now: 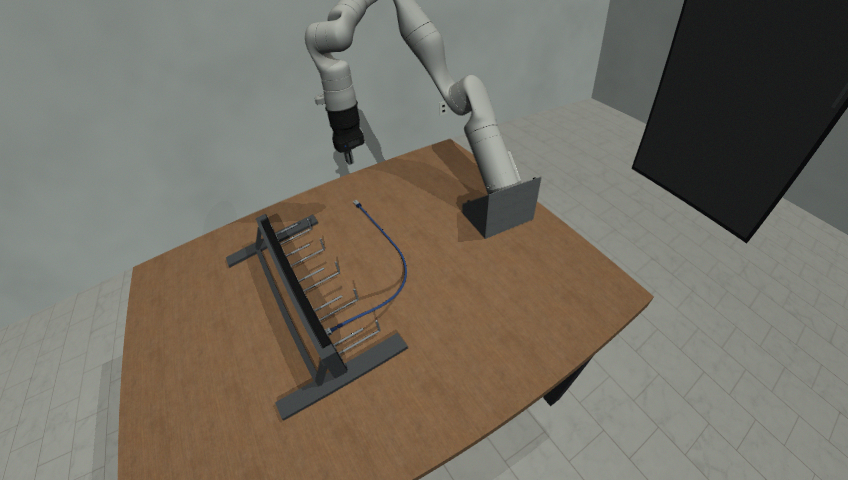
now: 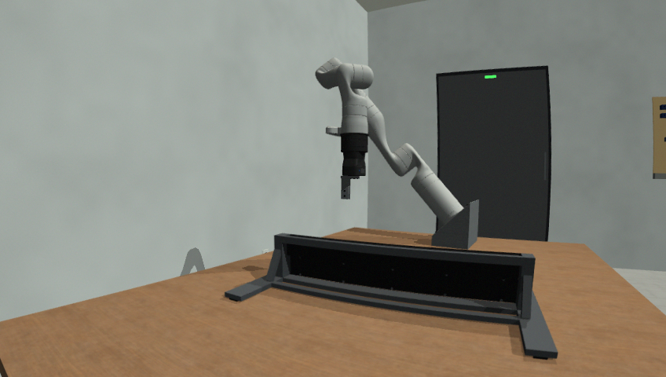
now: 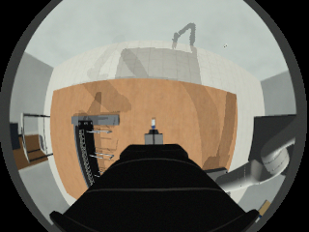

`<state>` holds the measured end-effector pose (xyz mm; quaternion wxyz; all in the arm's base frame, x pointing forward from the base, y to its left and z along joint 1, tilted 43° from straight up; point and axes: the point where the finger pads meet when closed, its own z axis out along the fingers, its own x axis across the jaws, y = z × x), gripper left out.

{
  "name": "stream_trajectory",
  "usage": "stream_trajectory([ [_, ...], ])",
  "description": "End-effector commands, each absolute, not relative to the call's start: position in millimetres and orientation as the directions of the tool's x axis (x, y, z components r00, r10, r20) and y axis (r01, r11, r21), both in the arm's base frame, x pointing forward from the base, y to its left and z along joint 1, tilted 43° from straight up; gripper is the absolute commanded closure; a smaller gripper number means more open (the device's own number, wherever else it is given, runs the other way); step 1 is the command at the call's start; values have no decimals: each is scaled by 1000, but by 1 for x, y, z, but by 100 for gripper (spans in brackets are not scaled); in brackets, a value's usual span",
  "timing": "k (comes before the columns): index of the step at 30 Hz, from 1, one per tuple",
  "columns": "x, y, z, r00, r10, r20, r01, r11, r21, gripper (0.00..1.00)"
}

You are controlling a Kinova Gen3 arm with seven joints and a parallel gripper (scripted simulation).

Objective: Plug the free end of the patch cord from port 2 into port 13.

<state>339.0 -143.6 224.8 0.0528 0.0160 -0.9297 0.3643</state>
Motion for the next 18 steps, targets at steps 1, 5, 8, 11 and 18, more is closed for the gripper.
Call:
stream_trajectory([
  [1, 339, -143, 225, -994, 8, 109, -68, 734, -675, 100],
  [5, 339, -143, 225, -994, 8, 109, -68, 734, -675, 100],
  [8, 339, -143, 225, -994, 8, 109, -68, 734, -675, 100],
  [11, 340, -145, 223, -994, 7, 108, -68, 734, -676, 100],
  [18, 337, -192, 184, -994, 2, 112, -75, 732, -677, 100],
])
